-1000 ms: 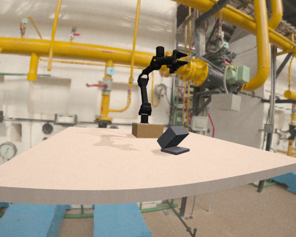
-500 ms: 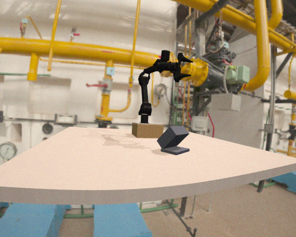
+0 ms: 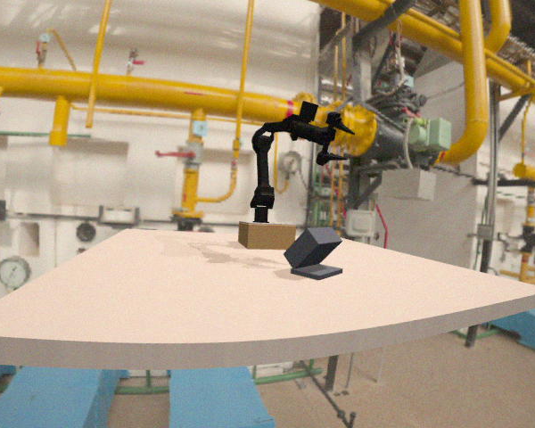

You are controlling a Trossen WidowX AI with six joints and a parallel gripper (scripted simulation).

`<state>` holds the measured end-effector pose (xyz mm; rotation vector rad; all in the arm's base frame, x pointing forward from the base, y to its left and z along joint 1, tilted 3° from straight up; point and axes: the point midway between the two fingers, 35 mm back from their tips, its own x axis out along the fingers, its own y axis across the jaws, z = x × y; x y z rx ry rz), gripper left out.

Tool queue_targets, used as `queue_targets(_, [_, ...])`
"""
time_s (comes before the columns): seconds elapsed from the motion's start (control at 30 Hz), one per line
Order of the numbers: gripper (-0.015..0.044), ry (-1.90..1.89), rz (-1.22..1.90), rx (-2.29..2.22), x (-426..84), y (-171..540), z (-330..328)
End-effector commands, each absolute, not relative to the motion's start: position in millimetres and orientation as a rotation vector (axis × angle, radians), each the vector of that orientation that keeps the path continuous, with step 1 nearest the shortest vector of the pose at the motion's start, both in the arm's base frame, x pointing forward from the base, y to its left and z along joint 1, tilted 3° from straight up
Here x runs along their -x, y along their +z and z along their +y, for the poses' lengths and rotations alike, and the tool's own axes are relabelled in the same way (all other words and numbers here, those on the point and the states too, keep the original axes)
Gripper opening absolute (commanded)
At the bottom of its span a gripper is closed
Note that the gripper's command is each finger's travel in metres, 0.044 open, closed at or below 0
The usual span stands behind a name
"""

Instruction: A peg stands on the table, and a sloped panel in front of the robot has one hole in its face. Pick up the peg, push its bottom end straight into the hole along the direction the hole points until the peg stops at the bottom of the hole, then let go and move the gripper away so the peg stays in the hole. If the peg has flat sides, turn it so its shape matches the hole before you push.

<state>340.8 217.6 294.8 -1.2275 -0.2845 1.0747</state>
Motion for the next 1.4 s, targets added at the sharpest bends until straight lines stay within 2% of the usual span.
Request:
queue_targets(0.0, [0.044, 1.105, -0.136, 1.14, -343.4, 269.5, 219.0])
queue_targets(0.7, [0.044, 1.074, 0.57, 0.737, -329.8, 163.2, 216.6])
queue_targets(1.37, [0.044, 0.785, 1.166, 0.462, -294.4, 78.6, 196.4])
